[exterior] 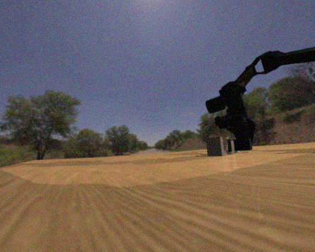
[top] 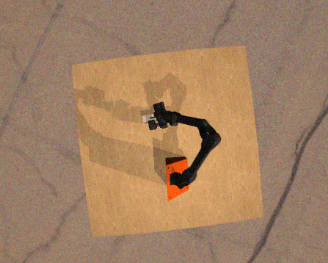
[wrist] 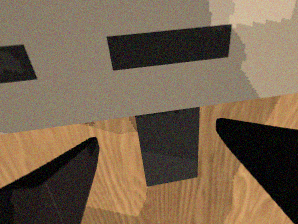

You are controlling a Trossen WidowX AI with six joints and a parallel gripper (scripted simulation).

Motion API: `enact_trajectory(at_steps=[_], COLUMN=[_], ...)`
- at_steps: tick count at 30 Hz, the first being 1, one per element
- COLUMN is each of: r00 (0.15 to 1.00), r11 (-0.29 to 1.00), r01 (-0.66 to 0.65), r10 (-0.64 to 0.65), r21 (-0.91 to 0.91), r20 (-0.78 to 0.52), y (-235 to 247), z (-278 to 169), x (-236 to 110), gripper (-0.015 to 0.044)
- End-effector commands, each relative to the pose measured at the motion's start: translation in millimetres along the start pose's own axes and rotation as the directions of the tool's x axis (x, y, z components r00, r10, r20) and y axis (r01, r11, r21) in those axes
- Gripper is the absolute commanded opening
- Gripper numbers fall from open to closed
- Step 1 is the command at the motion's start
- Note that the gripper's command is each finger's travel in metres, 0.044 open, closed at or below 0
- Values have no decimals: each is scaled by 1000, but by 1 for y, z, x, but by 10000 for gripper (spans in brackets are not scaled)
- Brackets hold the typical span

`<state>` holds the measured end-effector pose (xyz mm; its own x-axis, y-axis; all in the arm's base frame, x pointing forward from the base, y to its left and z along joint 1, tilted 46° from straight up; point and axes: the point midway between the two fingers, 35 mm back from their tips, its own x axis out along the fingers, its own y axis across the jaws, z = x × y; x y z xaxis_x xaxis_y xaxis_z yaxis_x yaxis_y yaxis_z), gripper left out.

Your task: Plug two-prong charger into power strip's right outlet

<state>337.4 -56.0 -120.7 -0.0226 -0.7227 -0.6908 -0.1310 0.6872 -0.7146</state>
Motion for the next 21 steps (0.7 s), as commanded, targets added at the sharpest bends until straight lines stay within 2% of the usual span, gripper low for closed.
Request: enact_trajectory(at_steps=[1,21], r00=[1000,1000], r11=[1000,1000], r01=[2,2], r10=[-2,-2], r21=[1,1], r20=[3,3], y=[-1,0], z=[-3,-23], x=[-1,1], gripper=[440,440])
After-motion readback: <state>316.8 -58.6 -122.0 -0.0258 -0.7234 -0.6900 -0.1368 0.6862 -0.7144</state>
